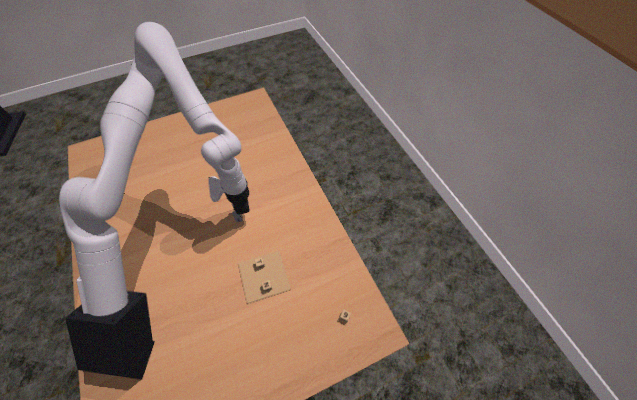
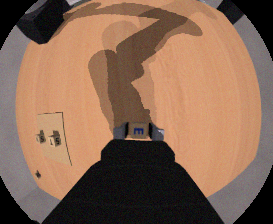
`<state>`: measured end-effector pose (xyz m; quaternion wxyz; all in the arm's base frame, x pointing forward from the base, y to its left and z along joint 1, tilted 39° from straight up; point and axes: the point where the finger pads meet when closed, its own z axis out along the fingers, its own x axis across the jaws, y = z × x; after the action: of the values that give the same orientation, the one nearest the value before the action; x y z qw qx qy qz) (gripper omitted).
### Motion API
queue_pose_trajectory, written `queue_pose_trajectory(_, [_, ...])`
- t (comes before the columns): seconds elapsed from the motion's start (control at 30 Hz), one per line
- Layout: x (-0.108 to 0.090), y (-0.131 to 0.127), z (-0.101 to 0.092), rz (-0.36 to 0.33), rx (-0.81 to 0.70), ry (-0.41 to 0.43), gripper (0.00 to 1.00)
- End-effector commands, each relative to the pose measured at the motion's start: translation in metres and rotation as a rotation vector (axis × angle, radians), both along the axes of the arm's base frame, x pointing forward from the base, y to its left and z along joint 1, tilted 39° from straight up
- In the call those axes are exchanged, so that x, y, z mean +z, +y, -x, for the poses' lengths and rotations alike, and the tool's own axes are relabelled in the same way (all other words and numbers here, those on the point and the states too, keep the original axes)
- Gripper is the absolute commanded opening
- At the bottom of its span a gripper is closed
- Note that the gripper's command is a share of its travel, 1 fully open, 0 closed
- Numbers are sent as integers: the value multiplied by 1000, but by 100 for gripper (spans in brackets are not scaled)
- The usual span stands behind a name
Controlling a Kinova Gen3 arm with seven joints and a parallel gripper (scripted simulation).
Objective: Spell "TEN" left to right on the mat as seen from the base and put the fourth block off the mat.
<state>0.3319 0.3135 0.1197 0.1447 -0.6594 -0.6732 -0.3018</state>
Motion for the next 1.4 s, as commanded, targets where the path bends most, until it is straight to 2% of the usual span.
queue_pose_trajectory(0.0, [1, 0, 0, -1, -1, -1, 79])
queue_pose_trajectory(0.3, [1, 0, 0, -1, -1, -1, 79])
queue_pose_trajectory(0.33, [1, 0, 0, -1, -1, -1, 49])
queue_pose_trajectory(1.37, [1, 0, 0, -1, -1, -1, 49])
